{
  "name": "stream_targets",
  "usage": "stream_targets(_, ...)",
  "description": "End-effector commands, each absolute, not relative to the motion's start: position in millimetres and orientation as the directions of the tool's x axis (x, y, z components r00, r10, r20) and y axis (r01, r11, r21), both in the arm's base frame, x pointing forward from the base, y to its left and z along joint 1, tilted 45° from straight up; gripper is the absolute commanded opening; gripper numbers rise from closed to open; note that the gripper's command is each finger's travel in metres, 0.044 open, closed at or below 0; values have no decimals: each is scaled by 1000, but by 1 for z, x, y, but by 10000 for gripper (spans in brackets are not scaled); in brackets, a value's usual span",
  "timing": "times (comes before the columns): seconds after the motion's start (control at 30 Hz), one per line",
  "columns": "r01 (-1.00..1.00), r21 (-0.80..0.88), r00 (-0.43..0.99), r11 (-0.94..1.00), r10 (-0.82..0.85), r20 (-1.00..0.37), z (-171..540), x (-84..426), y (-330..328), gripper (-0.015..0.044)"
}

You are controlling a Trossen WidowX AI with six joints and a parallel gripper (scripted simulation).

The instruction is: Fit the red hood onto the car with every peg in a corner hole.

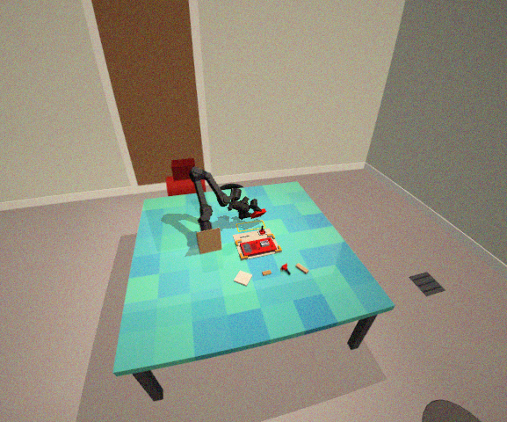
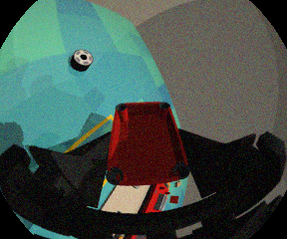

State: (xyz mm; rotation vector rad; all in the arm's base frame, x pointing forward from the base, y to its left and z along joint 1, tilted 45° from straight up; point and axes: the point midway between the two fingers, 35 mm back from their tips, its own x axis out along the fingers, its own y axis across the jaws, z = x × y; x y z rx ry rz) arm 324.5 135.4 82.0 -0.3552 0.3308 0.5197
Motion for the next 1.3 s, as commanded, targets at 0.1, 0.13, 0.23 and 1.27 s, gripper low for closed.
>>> stream_targets(0.1,-561,-414,821,717,418,-389,83,325,135,0)
stream_targets(0.13,-564,-436,821,701,418,-389,83,325,135,0)
stream_targets(0.23,-570,-501,821,651,418,-389,83,325,135,0)
stream_targets(1.27,-415,-909,820,-34,418,-390,75,321,142,0)
